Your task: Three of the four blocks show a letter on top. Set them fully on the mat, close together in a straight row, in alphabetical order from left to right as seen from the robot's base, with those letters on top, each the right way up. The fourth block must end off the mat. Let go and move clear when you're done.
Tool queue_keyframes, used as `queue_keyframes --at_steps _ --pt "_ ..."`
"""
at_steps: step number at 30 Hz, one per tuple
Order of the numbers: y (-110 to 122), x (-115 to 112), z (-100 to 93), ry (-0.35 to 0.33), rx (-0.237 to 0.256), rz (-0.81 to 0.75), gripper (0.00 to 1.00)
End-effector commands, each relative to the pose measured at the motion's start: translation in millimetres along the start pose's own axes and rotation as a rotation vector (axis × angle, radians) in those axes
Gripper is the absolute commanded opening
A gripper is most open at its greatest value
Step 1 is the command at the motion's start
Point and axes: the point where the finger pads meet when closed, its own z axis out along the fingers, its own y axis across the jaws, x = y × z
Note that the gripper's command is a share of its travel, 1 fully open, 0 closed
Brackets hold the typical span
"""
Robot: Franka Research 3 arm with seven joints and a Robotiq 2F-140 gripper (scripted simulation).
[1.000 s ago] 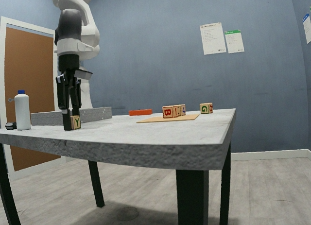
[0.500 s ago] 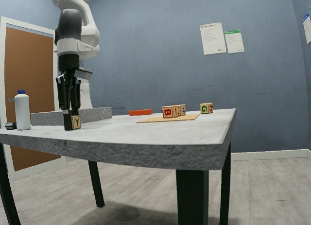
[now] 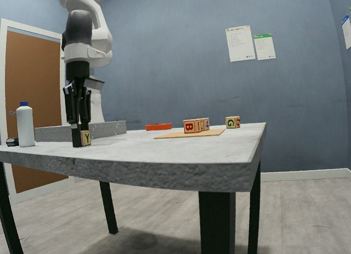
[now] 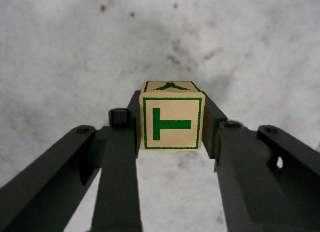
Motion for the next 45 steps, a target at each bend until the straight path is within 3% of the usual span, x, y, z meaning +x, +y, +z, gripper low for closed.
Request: queue_keyframes --at_steps 1,13,18,20,26,30,45 --pt "0 1 0.6 0.001 0.000 0.004 0.33" --pt "0 1 -5.3 0.001 0.000 0.004 0.33" --pt "0 1 -31.7 0.001 0.000 0.004 0.33" --pt "0 1 -31.7 0.001 0.000 0.004 0.33" --pt "0 0 -76.3 0.001 0.000 0.004 0.33" --pt "0 0 -95.3 0.001 0.000 0.004 0.33" --pt "0 2 -99.4 0.001 0.000 0.014 0.33"
